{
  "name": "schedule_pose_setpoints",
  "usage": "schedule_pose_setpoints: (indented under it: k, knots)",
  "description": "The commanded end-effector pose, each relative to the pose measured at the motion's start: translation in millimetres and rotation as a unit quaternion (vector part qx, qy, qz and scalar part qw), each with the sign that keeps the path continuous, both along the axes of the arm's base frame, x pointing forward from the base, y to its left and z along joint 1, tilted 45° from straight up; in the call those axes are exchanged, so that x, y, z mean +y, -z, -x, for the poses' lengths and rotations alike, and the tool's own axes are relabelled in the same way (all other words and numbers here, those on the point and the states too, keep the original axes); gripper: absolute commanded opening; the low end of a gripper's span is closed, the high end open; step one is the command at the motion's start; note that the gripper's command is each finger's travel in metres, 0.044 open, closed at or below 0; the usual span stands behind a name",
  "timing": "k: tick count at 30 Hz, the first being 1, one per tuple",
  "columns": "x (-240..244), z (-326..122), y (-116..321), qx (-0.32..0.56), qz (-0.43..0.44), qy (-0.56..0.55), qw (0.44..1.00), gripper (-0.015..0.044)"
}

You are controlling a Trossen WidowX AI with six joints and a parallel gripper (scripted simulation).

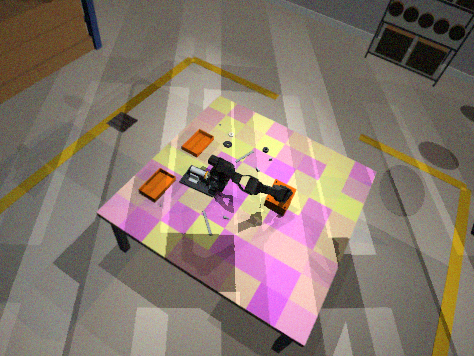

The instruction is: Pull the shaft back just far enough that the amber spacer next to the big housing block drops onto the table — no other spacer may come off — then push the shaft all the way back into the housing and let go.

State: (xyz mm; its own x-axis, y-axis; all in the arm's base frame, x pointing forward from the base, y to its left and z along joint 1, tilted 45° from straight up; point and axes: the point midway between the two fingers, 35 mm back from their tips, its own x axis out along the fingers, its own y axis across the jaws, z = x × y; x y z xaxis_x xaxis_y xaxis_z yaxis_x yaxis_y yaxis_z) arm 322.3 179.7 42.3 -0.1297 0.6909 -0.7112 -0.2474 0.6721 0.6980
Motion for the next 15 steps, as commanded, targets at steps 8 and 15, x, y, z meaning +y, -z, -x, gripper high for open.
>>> schedule_pose_setpoints:
  k: [8,15]
  knots:
    - [-0.2,1.3,-0.2,-0.001,-0.001,-0.001,1.0,0.0]
    - [-0.4,1.9,-0.2,-0.001,-0.001,-0.001,1.0,0.0]
